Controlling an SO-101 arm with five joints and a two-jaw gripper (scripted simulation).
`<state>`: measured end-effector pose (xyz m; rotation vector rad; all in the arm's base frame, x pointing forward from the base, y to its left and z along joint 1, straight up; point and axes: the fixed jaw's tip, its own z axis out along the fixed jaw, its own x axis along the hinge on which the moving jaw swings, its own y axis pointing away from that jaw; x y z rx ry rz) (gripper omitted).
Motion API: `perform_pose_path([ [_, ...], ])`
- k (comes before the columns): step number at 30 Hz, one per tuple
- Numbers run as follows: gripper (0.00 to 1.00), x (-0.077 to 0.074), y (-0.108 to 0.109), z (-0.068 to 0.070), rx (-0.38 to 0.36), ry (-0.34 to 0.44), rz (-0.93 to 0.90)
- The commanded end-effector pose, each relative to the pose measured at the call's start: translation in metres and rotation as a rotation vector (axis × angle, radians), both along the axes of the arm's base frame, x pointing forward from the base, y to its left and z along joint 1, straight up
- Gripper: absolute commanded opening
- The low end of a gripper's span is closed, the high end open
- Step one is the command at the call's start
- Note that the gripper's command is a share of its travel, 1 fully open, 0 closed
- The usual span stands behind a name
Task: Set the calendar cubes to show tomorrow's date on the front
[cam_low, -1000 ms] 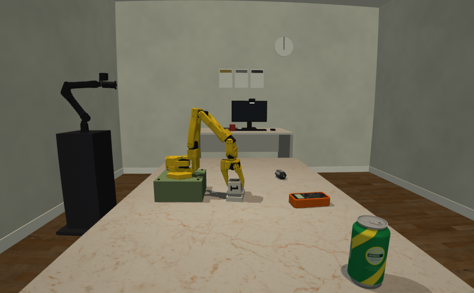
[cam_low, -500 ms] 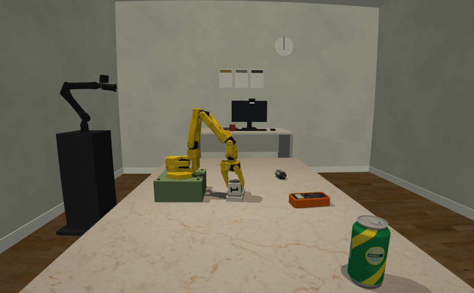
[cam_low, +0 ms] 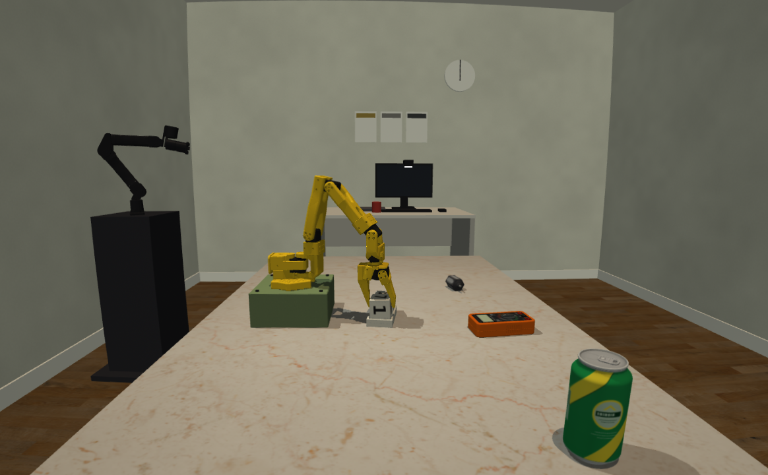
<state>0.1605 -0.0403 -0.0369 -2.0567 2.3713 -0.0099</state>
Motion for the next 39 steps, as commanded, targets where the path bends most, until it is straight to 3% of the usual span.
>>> perform_pose_path([
  [1,0.00,-0.0029,0.0012,-0.0024,0.004,0.011,-0.004],
  [16,0.01,-0.0029,0.0012,-0.0050,0.004,0.011,-0.004],
  [26,0.25,-0.0029,0.0012,-0.0050,0.004,0.011,-0.004],
  [39,0.28,-0.0029,0.0012,-0.0050,0.004,0.011,-0.004],
])
